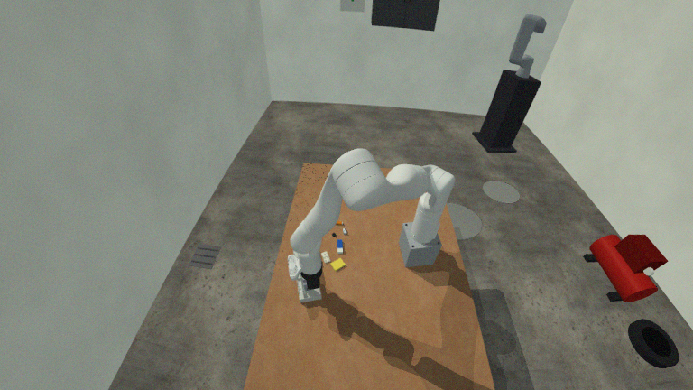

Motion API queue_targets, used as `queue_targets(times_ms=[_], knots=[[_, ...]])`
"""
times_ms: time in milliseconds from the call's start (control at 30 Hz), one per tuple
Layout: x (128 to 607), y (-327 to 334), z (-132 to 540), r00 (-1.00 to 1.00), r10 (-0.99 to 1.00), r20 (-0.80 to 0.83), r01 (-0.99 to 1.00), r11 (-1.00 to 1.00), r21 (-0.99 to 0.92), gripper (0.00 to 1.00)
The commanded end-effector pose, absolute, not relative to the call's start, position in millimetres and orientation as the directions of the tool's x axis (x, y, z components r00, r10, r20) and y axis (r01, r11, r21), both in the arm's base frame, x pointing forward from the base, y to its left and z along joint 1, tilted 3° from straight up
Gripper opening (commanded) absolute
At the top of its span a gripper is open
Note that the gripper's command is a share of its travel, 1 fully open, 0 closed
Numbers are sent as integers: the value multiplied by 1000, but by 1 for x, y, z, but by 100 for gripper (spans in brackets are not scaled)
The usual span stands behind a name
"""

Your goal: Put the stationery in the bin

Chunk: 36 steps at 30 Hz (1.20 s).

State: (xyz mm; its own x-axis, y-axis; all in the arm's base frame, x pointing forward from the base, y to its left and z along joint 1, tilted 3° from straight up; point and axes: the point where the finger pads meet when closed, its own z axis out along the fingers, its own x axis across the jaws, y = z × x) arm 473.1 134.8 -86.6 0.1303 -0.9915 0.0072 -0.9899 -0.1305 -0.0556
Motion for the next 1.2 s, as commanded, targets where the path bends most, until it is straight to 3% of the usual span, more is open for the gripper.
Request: queue_targets(times_ms=[0,1167], knots=[[475,134,-86,129,-992,7,-990,-129,-58,31],[469,134,-26,126,-992,7,-991,-127,-53,31]])
